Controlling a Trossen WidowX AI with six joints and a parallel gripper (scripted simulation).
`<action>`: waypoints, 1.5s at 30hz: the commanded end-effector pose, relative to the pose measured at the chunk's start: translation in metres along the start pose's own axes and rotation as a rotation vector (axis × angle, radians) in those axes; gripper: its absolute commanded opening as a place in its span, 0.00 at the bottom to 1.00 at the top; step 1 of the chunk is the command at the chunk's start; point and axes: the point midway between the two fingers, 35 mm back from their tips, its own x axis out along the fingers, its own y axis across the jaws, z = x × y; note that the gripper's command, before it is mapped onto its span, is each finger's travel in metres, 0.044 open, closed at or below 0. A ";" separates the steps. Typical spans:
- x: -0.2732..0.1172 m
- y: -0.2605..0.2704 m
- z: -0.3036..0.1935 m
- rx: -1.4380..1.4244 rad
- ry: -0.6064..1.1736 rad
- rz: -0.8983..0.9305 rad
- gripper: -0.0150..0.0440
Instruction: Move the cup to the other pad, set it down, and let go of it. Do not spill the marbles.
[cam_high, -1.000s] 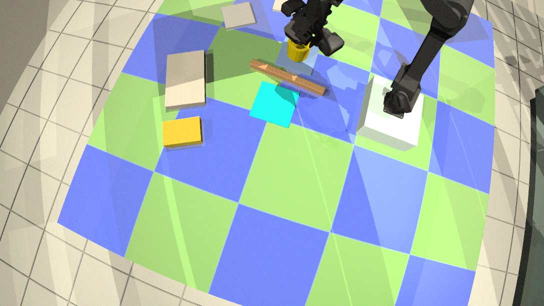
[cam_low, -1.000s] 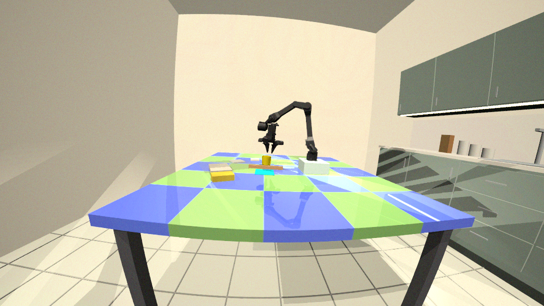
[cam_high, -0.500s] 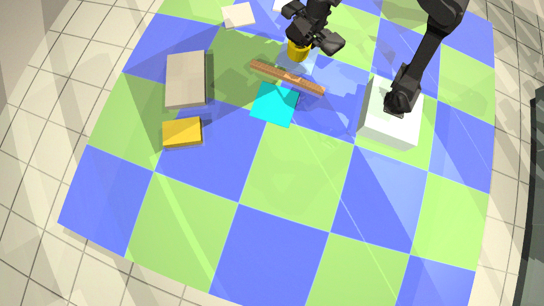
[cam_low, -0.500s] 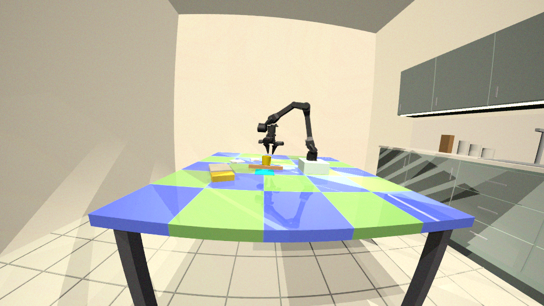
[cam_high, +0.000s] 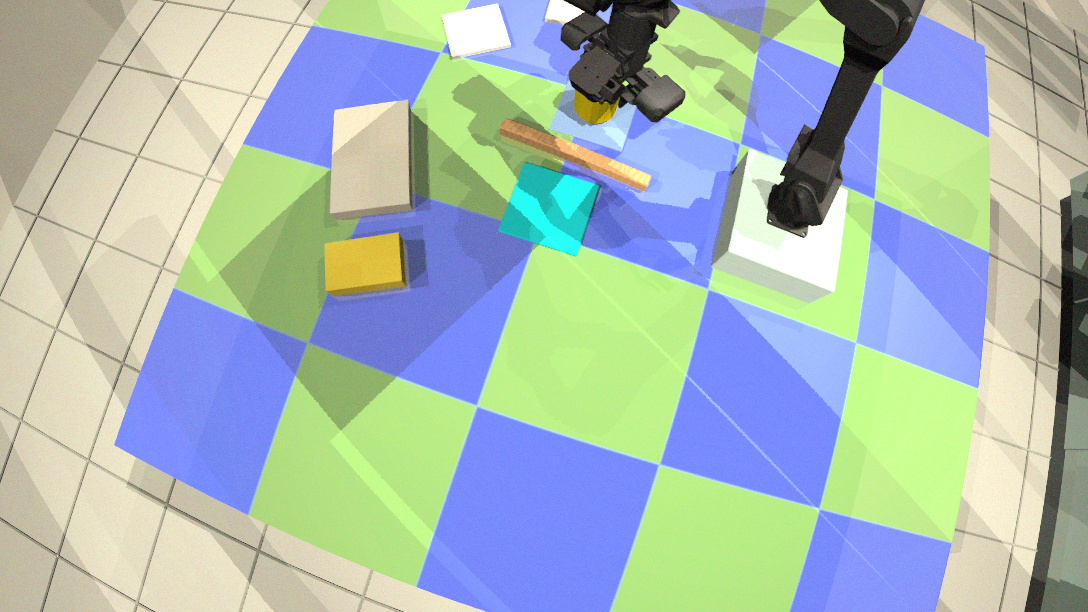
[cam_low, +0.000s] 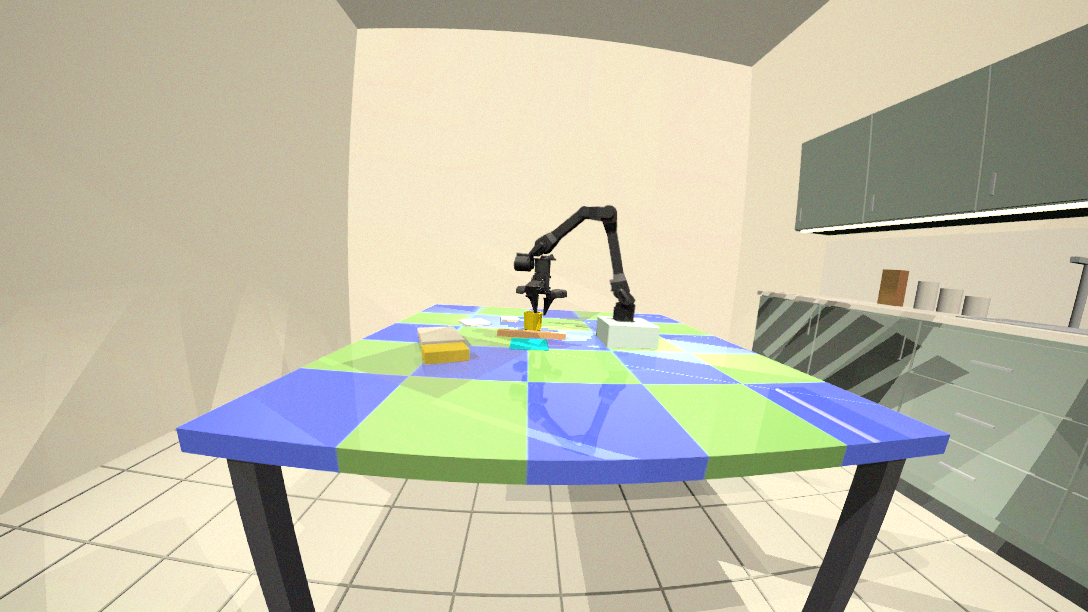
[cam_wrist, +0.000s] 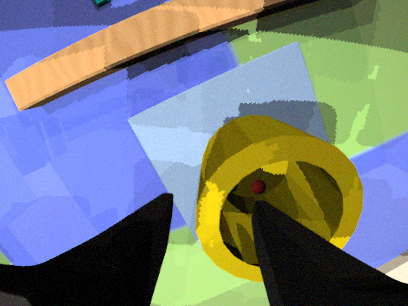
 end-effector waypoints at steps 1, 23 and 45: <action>0.009 0.000 -0.001 -0.003 0.004 0.002 0.54; 0.031 0.002 0.000 0.000 0.001 0.003 0.51; 0.031 0.002 0.000 0.000 0.001 0.003 0.27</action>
